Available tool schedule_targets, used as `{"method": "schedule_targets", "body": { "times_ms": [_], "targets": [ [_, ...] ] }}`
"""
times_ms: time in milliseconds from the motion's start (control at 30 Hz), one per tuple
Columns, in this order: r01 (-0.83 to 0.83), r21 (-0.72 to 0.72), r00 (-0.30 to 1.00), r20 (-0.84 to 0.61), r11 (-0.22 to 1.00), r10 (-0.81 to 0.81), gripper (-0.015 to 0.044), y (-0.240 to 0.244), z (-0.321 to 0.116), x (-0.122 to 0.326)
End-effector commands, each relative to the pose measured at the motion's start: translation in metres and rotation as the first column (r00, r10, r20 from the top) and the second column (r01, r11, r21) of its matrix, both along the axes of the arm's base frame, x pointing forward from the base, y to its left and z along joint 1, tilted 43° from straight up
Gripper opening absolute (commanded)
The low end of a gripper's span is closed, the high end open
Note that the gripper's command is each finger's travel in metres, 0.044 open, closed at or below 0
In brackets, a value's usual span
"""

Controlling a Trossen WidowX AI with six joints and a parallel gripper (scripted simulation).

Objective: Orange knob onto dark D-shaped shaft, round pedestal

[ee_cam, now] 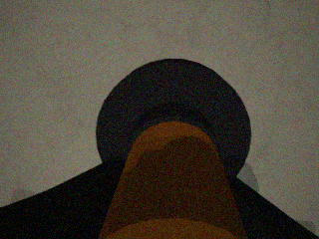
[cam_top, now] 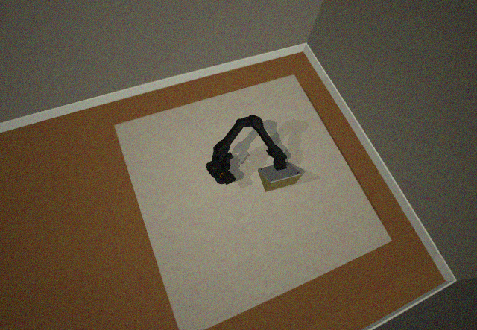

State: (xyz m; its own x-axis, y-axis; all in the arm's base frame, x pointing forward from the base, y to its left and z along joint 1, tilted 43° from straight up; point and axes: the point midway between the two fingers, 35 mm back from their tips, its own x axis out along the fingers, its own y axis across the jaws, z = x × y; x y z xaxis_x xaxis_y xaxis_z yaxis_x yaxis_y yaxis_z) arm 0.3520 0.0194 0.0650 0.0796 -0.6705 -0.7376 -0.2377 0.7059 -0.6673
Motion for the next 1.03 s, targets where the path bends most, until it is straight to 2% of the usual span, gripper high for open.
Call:
{"method": "schedule_targets", "body": {
  "times_ms": [0,200,467,733,1000],
  "targets": [
    [0.0,0.0,1.0,0.0,1.0,0.0,0.0289,0.0,0.0,0.0],
    [0.0,0.0,1.0,0.0,1.0,0.0,0.044,0.0,0.0,0.0],
    [0.0,0.0,1.0,0.0,1.0,0.0,0.044,0.002,0.002,0.0],
    [-0.001,0.003,1.0,-0.002,1.0,0.001,0.044,0.063,0.068,-0.007],
    [-0.003,0.004,1.0,0.0,1.0,0.003,0.044,0.064,0.07,-0.004]
  ]
}}
